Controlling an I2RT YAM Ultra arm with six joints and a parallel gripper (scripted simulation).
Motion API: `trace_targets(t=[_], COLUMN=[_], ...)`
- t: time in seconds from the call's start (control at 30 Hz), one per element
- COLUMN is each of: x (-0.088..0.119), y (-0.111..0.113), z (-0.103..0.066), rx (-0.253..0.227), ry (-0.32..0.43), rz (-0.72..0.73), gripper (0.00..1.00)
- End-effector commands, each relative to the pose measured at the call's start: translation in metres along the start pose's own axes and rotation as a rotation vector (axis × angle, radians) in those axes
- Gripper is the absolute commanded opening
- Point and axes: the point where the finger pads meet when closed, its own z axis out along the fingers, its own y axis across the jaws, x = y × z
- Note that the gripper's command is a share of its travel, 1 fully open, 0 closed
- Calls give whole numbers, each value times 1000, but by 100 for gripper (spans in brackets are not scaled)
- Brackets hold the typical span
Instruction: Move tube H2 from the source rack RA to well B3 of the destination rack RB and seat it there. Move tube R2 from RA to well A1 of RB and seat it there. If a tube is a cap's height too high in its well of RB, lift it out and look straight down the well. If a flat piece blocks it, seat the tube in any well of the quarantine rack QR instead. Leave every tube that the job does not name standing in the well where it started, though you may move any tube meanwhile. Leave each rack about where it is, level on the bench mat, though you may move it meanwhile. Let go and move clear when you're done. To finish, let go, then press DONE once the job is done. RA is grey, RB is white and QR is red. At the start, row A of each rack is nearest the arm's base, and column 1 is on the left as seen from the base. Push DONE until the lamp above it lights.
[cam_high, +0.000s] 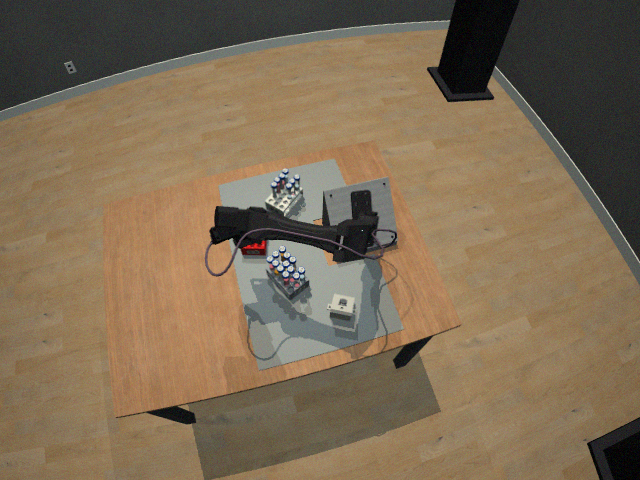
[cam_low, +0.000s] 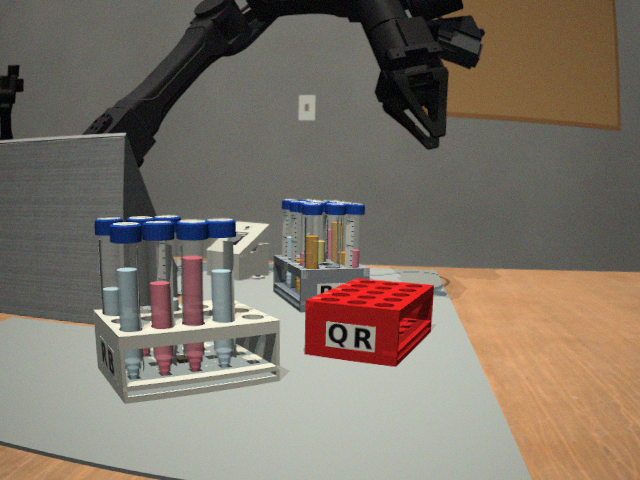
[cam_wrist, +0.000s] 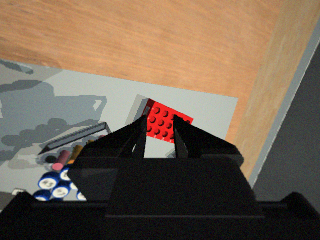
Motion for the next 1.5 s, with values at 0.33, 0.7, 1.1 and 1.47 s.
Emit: trace_targets(t=[0.33,0.7,1.1,1.47], x=[44,79,117,157], y=[-39,-51,-58,-46], z=[-9,-13,-21,-15], rx=[-28,-105,-209,-310], ry=[138,216,296,328], rz=[122,220,344,440], gripper=[30,30,30,30])
